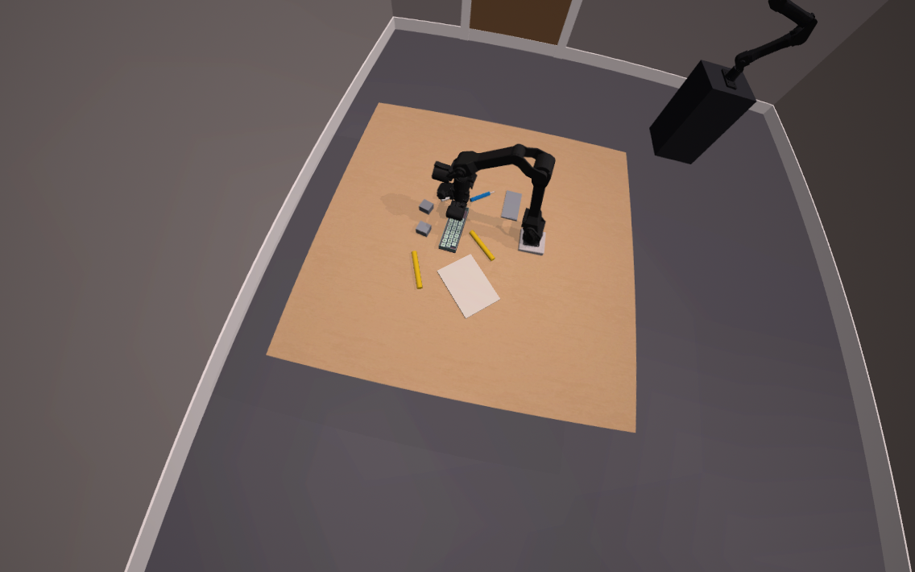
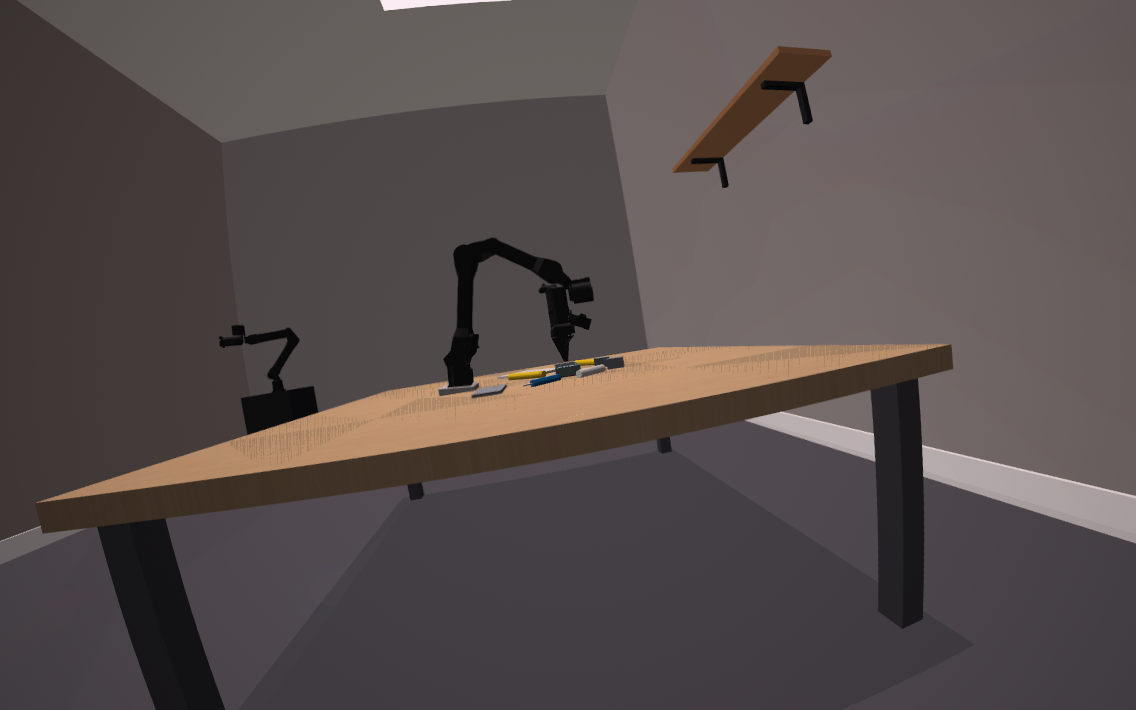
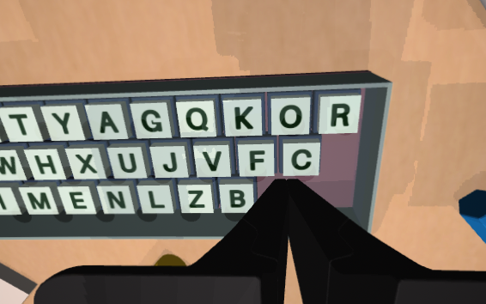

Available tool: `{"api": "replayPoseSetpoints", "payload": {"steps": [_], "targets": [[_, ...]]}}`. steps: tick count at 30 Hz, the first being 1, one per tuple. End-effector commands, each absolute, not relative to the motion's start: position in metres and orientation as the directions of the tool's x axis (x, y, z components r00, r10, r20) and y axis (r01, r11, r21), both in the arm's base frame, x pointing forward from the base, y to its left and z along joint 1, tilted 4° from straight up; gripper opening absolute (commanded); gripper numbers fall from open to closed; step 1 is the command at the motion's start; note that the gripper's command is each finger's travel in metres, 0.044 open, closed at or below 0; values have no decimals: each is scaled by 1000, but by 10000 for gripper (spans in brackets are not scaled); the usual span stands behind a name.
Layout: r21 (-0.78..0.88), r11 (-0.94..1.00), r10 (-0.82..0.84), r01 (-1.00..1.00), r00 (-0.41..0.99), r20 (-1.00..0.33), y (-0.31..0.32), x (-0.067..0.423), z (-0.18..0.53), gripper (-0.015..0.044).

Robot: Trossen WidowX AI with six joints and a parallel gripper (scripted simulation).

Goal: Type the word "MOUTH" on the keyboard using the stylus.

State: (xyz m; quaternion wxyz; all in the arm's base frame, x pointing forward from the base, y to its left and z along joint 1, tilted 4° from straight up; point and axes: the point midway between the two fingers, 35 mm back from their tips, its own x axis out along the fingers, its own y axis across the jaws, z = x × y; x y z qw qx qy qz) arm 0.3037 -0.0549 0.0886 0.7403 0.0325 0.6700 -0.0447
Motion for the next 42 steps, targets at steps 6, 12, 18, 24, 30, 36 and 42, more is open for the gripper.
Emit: {"api": "replayPoseSetpoints", "payload": {"steps": [6, 12, 18, 24, 30, 36, 42], "targets": [[-7, 994, -18, 107, 100, -995, -26, 276, 86, 0], [-7, 994, -18, 107, 100, -995, -26, 276, 86, 0], [-3, 994, -14, 107, 100, -995, 20, 284, 86, 0], [0, 994, -11, 107, 100, -995, 53, 285, 86, 0], [0, 994, -11, 107, 100, -995, 53, 285, 86, 0], [0, 994, -11, 107, 100, -995, 54, 283, 123, 0], [0, 994, -11, 107, 100, -995, 54, 279, 145, 0]]}}
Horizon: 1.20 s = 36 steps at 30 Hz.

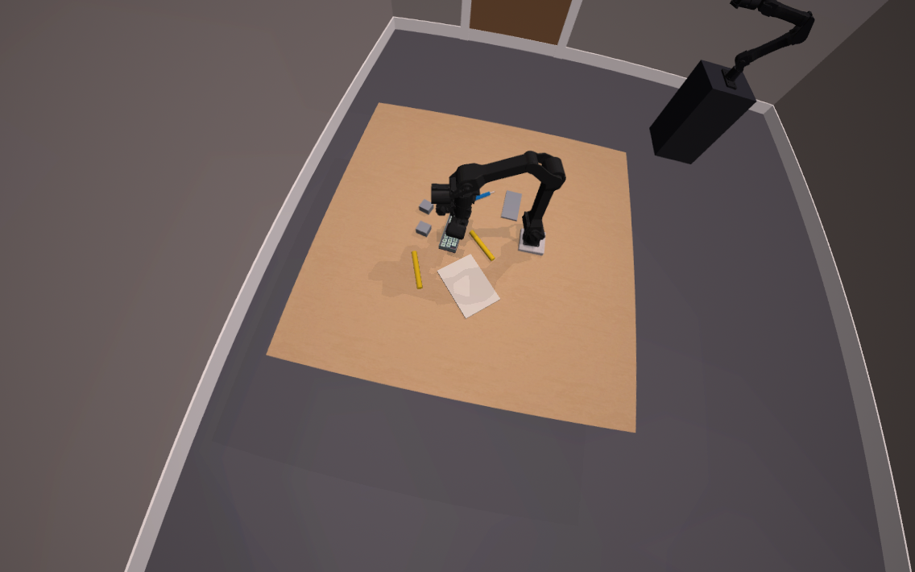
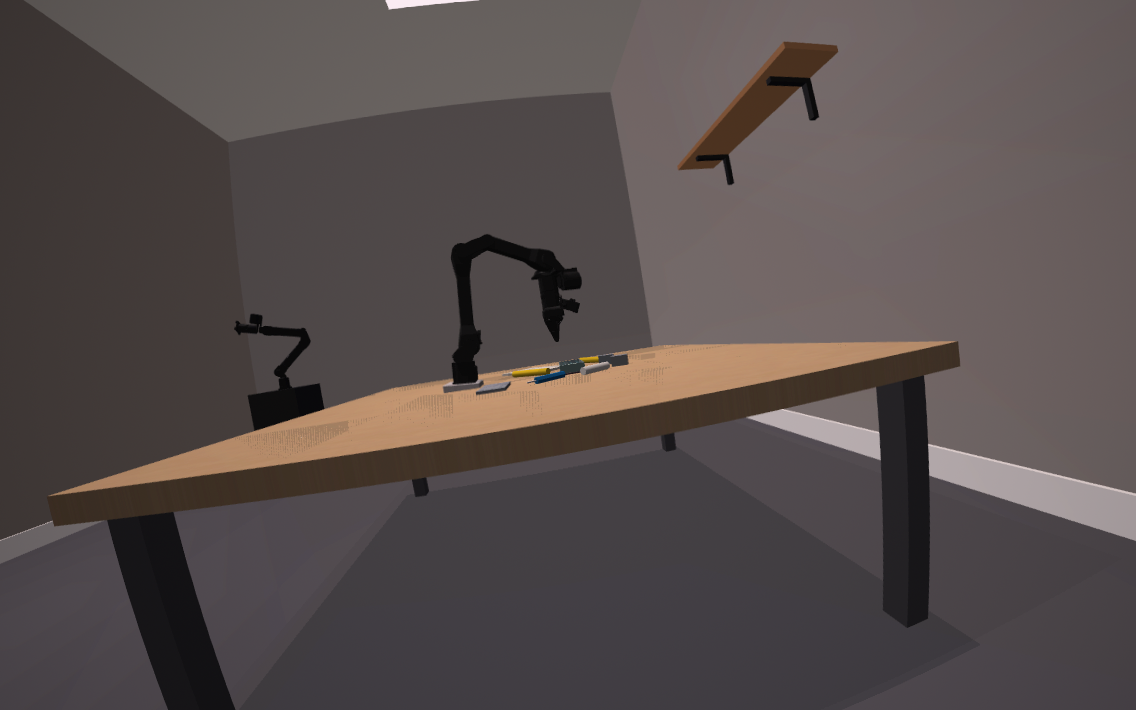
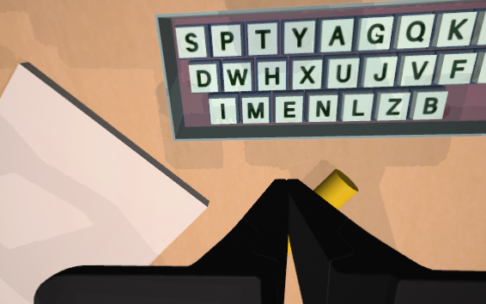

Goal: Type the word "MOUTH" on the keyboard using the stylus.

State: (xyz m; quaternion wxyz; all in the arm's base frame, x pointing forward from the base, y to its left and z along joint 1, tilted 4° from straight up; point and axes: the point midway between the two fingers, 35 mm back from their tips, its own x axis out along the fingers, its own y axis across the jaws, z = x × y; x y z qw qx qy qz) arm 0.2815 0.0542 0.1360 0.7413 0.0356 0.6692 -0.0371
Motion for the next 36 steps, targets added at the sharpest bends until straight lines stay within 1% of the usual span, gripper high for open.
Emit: {"api": "replayPoseSetpoints", "payload": {"steps": [1, 7, 11, 15, 25, 28, 29, 31, 33, 36], "targets": [[0, 994, -11, 107, 100, -995, 54, 279, 145, 0], [3, 995, -8, 103, 101, -995, 54, 280, 140, 0], [3, 995, -8, 103, 101, -995, 54, 280, 140, 105], [3, 995, -7, 103, 101, -995, 54, 280, 140, 0], [3, 995, -7, 103, 101, -995, 54, 280, 140, 0], [1, 992, -12, 124, 99, -995, 52, 280, 139, 79], [-7, 982, -25, 189, 94, -995, 46, 281, 138, 105], [-36, 908, -73, 417, 71, -995, 22, 283, 133, 150], [-68, 767, -121, 638, 40, -992, -4, 283, 128, 150], [-104, 459, -184, 882, -20, -983, -42, 278, 121, 150]]}}
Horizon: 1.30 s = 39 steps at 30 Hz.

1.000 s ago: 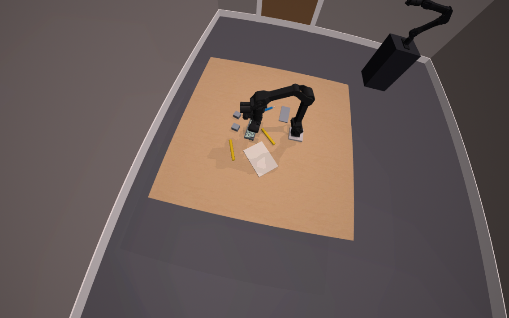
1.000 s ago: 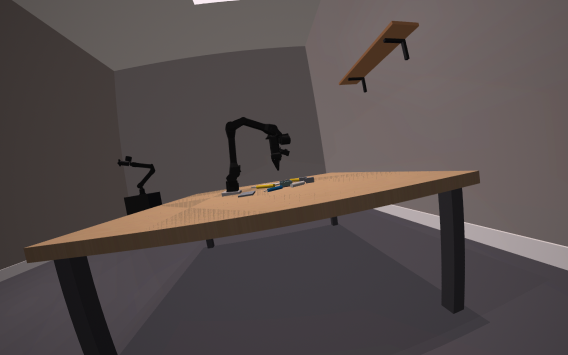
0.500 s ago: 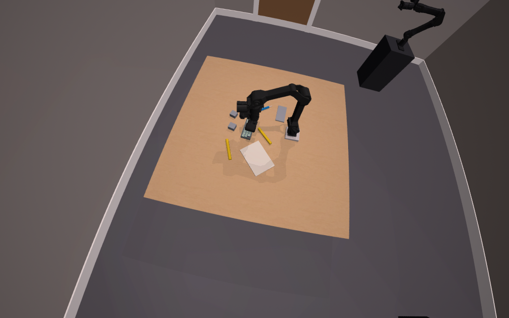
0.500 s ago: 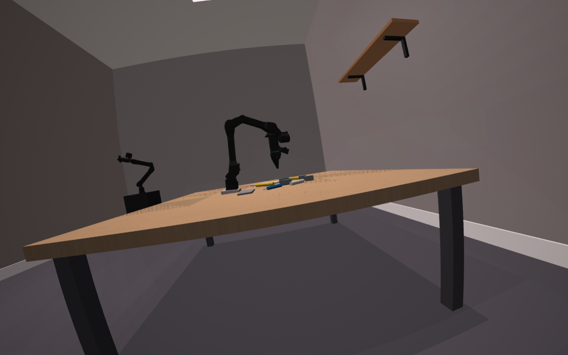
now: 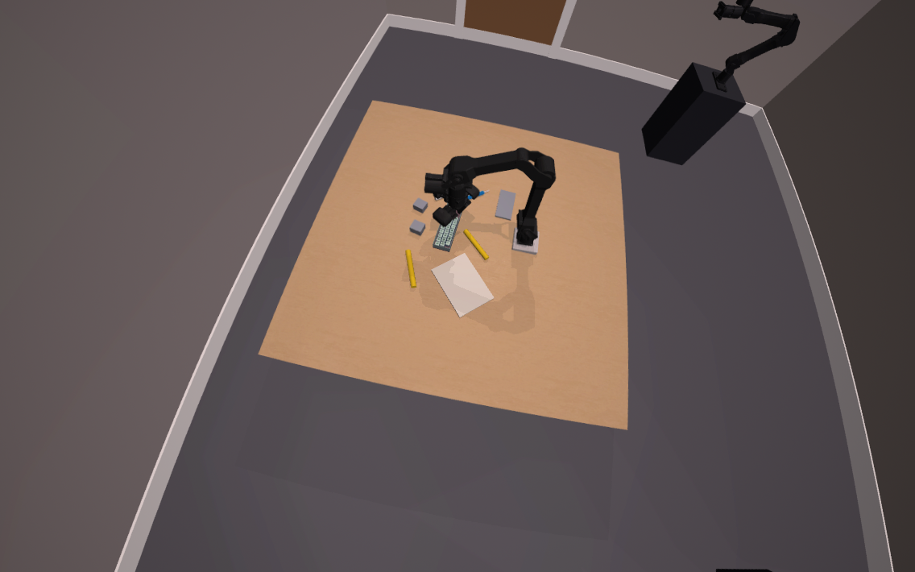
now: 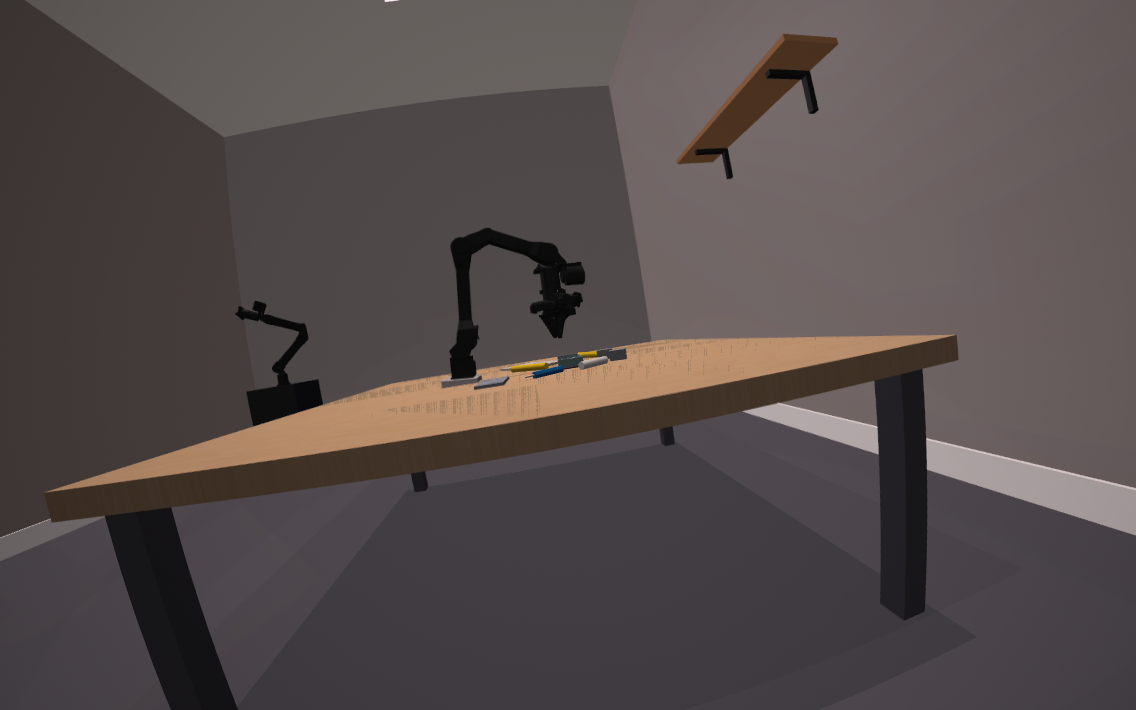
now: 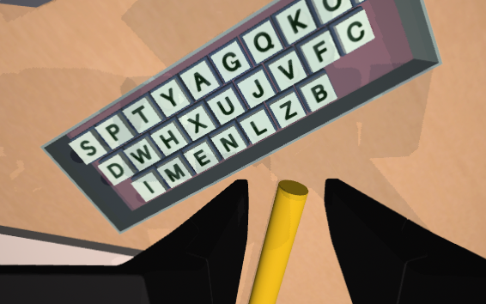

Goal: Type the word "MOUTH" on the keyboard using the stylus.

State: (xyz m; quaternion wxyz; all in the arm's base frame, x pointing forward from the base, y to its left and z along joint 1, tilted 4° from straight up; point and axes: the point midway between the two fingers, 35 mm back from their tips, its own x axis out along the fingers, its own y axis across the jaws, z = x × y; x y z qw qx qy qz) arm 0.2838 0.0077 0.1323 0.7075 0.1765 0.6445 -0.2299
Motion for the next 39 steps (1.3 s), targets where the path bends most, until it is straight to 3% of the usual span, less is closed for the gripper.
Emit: {"api": "replayPoseSetpoints", "payload": {"steps": [1, 3, 8, 17, 39], "targets": [[-111, 339, -203, 934, -43, -978, -55, 275, 119, 150], [-114, 94, -234, 989, -90, -968, -79, 269, 116, 150], [-88, -271, -273, 959, -164, -948, -112, 256, 111, 150], [60, -777, -314, 627, -304, -899, -166, 226, 105, 150], [80, -810, -316, 582, -318, -894, -171, 225, 101, 150]]}}
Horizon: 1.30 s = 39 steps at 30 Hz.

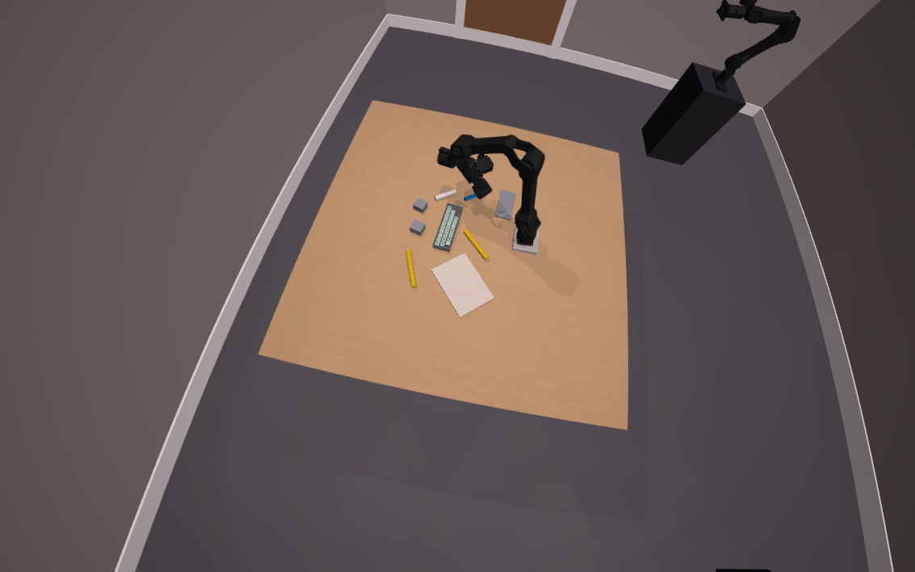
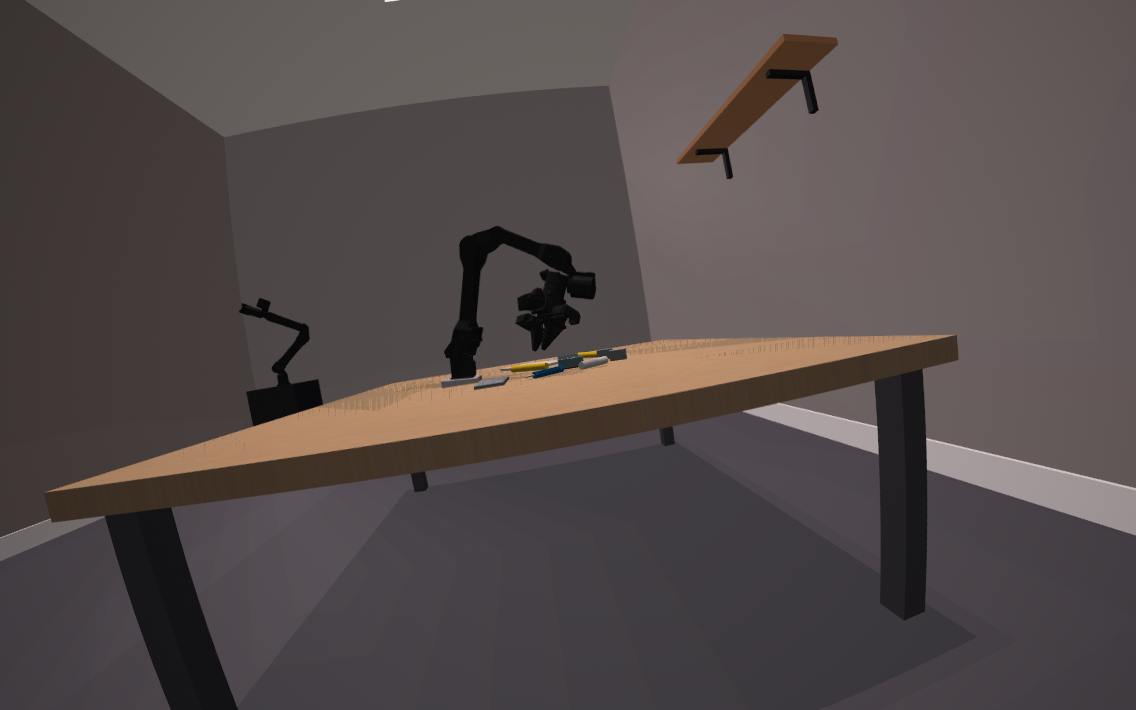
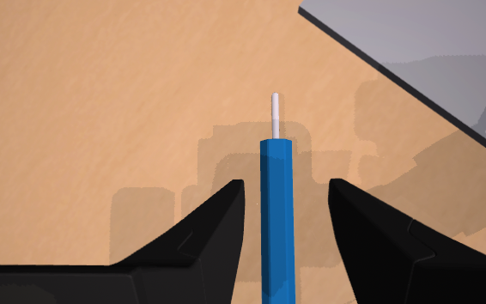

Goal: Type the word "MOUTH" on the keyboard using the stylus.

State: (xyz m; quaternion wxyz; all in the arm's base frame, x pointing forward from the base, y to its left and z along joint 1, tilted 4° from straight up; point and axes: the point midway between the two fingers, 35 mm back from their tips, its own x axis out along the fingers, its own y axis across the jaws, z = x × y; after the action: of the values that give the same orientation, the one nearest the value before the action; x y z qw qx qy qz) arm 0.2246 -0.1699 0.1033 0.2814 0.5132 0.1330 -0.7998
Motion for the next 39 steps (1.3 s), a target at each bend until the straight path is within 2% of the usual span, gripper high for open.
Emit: {"api": "replayPoseSetpoints", "payload": {"steps": [1, 39], "targets": [[80, -810, -316, 582, -318, -894, -171, 225, 100, 150], [80, -810, -316, 582, -318, -894, -172, 229, 71, 150]]}}
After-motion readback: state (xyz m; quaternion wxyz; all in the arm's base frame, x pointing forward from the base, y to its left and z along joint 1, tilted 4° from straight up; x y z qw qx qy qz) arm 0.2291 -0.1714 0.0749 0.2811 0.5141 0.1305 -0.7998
